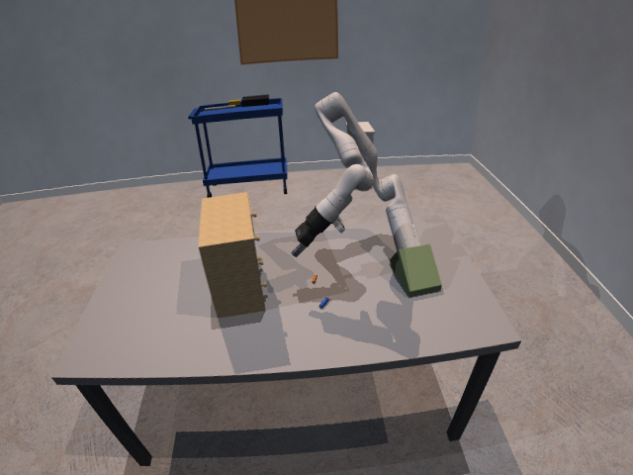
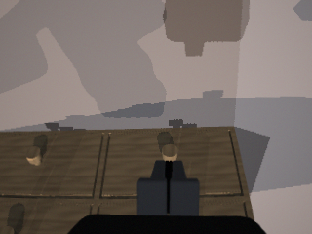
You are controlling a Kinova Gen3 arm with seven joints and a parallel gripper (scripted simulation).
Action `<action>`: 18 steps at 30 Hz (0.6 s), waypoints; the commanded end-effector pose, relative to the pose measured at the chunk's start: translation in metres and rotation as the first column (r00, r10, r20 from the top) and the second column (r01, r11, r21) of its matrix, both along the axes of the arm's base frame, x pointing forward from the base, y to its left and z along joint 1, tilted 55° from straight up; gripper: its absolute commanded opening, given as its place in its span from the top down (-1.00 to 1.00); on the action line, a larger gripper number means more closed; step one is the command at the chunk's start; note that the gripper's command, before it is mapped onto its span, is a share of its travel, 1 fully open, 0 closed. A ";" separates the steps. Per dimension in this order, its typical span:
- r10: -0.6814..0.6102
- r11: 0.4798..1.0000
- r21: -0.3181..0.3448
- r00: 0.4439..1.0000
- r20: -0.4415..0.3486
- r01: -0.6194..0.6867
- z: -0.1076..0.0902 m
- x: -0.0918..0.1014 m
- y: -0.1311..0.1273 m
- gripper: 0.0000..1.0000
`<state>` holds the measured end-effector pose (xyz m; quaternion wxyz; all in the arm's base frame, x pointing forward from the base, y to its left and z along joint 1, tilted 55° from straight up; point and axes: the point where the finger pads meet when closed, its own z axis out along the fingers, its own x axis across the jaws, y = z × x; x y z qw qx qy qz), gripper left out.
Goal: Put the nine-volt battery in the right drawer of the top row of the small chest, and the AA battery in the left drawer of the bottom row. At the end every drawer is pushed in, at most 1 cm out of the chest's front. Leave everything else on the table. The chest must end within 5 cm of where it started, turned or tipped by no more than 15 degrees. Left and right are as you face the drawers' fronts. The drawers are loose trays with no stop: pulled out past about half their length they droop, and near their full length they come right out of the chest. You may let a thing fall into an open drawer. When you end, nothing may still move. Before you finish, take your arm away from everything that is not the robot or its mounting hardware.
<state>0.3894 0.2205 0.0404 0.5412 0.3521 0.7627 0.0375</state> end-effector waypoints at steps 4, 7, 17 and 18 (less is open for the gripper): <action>0.086 0.996 -0.018 0.995 0.048 -0.085 -0.008 0.002 -0.011 1.00; 0.100 0.995 -0.015 0.993 0.057 -0.099 -0.009 0.003 -0.011 1.00; 0.217 0.976 -0.002 0.966 0.140 -0.219 -0.016 0.014 -0.018 1.00; 0.228 0.973 0.001 0.963 0.145 -0.230 -0.017 0.014 -0.018 1.00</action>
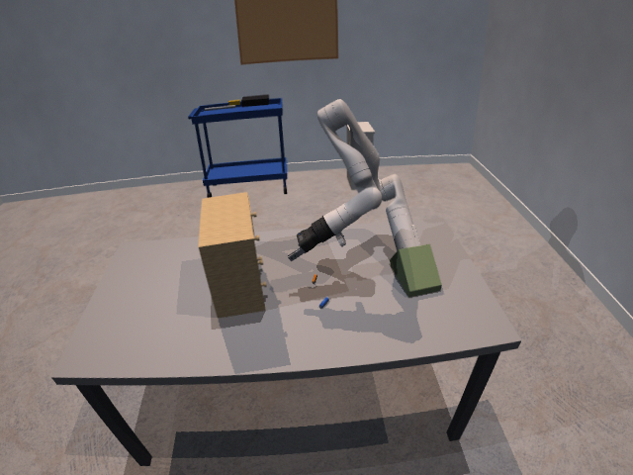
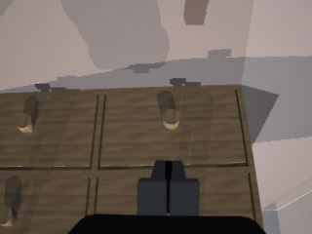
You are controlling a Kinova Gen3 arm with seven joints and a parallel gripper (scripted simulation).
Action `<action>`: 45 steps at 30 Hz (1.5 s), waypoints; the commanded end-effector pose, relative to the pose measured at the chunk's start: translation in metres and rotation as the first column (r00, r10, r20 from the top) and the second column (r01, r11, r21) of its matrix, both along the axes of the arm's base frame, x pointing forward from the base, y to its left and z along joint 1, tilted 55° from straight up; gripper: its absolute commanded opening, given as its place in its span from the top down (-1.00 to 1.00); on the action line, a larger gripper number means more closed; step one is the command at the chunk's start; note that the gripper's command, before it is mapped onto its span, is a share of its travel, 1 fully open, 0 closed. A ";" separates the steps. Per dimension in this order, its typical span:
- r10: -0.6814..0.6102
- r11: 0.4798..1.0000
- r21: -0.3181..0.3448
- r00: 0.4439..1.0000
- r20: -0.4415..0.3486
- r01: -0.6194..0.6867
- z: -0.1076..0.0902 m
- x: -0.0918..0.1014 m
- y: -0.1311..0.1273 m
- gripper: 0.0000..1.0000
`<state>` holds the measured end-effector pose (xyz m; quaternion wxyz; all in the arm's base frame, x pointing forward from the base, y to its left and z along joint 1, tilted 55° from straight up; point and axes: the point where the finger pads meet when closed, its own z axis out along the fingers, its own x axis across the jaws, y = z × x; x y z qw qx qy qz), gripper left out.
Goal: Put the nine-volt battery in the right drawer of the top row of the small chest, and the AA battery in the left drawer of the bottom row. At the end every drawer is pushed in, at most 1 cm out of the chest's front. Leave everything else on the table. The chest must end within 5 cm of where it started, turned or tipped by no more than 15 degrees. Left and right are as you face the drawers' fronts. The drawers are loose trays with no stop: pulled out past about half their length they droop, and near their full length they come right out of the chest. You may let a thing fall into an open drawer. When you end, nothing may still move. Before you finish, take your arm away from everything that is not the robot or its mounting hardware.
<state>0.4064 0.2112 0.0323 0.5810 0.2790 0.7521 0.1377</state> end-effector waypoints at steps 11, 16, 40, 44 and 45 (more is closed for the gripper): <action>0.094 0.995 -0.019 0.994 0.060 -0.093 -0.013 0.006 -0.014 1.00; 0.121 0.993 -0.014 0.990 0.074 -0.120 -0.015 0.007 -0.015 1.00; 0.140 0.990 -0.010 0.987 0.082 -0.140 -0.017 0.008 -0.016 -0.34; 0.140 0.990 -0.010 0.987 0.082 -0.140 -0.017 0.008 -0.016 -0.34; 0.140 0.990 -0.010 0.987 0.082 -0.140 -0.017 0.008 -0.016 -0.34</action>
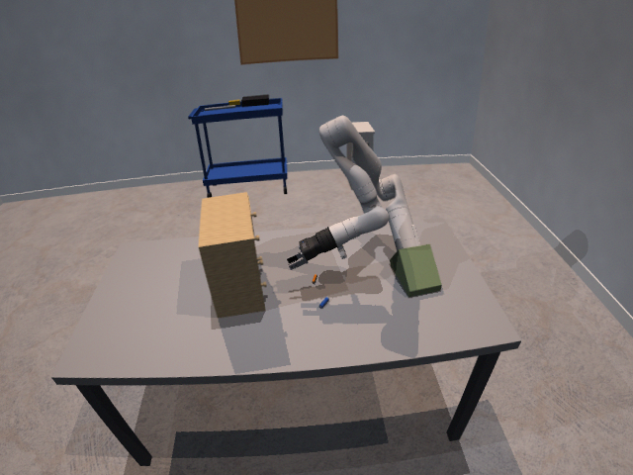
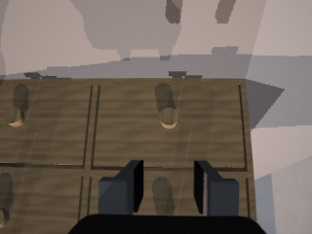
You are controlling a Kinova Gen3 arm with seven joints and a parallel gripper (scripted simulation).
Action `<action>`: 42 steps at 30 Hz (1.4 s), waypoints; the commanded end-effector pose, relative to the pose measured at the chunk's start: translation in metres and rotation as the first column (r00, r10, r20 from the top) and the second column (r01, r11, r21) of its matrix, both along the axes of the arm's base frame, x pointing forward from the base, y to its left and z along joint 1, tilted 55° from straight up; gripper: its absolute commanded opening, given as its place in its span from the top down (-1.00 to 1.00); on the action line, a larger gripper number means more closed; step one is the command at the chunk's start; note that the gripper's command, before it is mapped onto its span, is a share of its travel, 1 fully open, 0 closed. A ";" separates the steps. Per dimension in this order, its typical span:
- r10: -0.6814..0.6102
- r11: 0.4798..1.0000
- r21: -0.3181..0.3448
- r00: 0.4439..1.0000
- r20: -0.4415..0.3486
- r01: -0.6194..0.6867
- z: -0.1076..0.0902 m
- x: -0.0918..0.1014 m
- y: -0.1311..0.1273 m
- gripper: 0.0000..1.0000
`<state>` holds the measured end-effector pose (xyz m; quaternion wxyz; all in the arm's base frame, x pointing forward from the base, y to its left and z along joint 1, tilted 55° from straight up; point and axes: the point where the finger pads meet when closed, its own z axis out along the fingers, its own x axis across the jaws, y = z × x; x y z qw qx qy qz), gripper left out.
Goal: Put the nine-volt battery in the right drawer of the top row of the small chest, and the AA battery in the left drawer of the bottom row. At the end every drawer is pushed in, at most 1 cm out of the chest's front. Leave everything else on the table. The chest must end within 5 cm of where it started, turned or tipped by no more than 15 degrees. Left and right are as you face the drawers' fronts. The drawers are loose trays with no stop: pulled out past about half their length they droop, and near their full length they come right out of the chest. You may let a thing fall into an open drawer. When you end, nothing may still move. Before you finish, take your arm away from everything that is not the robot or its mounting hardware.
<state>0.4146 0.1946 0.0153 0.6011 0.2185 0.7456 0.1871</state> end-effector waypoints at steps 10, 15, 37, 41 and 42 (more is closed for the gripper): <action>0.001 1.000 0.001 1.000 0.001 -0.001 0.000 0.001 0.000 -0.34; 0.000 1.000 0.002 1.000 0.002 0.000 -0.002 0.005 -0.002 -0.34; 0.000 1.000 0.002 1.000 0.002 0.000 -0.039 0.071 -0.035 -0.34; 0.000 1.000 0.002 1.000 0.002 0.000 -0.044 0.079 -0.039 -0.34; 0.000 1.000 0.002 1.000 0.002 0.000 -0.044 0.080 -0.040 -0.34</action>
